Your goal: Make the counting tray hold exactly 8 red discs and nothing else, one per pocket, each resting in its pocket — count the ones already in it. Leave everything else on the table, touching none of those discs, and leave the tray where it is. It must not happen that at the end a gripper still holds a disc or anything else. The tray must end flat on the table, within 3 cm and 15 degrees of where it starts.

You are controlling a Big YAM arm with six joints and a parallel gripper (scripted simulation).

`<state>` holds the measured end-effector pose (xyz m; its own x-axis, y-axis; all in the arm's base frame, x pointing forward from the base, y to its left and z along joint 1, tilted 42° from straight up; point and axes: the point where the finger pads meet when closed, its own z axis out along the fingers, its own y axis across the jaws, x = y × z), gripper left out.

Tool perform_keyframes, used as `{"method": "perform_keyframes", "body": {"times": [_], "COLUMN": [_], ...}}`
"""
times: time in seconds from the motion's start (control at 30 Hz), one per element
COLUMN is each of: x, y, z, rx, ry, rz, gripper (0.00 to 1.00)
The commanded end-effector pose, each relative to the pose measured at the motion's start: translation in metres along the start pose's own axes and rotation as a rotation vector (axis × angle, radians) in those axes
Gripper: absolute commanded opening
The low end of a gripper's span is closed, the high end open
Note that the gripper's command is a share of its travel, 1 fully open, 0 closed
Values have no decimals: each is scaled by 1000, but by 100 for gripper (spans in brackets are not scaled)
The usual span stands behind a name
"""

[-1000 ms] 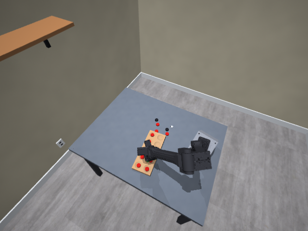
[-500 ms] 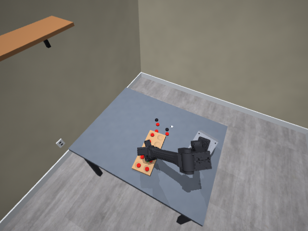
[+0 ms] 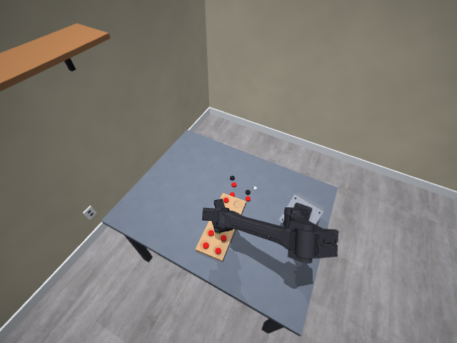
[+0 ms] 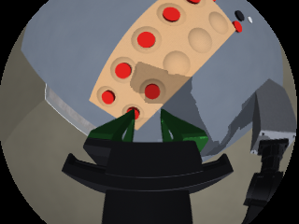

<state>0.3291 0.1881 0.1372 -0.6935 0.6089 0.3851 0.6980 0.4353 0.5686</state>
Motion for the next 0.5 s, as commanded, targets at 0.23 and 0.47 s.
{"method": "perform_keyframes", "body": {"times": [0.23, 0.47], "x": [4, 1], "y": [-10, 6], "z": [-11, -20], "rx": [48, 11], "ry": [24, 4], "rz": [-34, -52], "gripper": [46, 46]}}
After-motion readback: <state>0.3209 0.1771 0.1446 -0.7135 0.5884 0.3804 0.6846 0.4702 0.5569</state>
